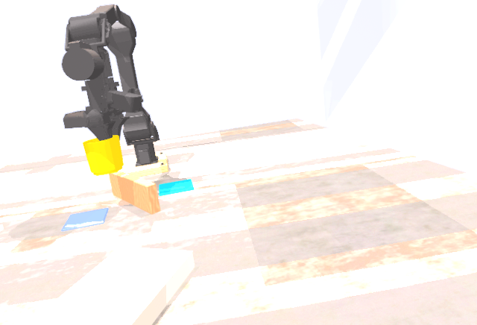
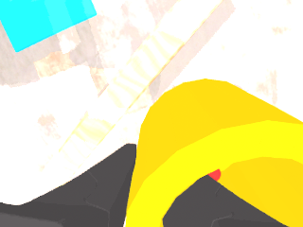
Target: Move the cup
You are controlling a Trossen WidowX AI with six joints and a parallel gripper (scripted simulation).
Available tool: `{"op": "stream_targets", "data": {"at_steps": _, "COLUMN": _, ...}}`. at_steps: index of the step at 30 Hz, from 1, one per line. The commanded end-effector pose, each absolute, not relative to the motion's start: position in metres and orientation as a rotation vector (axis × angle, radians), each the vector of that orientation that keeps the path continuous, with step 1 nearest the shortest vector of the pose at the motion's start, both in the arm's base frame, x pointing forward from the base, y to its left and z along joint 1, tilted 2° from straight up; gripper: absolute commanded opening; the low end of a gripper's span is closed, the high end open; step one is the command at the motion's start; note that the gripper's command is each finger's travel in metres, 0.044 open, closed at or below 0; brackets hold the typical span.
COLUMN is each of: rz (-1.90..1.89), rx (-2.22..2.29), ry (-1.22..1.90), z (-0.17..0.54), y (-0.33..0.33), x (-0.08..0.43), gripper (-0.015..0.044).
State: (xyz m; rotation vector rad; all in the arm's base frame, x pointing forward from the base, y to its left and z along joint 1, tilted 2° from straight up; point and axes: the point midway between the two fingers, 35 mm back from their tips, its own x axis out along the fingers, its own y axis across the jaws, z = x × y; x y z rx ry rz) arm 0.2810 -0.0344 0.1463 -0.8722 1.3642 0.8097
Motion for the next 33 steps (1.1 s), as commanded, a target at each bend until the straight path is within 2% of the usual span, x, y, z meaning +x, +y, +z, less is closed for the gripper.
{"op": "stream_targets", "data": {"at_steps": 1, "rz": 0.804, "rx": -0.872, "ry": 1.366, "z": 0.146, "y": -0.025, "x": 0.274, "gripper": 0.0}}
{"op": "stream_targets", "data": {"at_steps": 33, "rz": 0.81, "rx": -0.866, "ry": 1.365, "z": 0.145, "y": 0.033, "x": 0.242, "gripper": 0.0}}
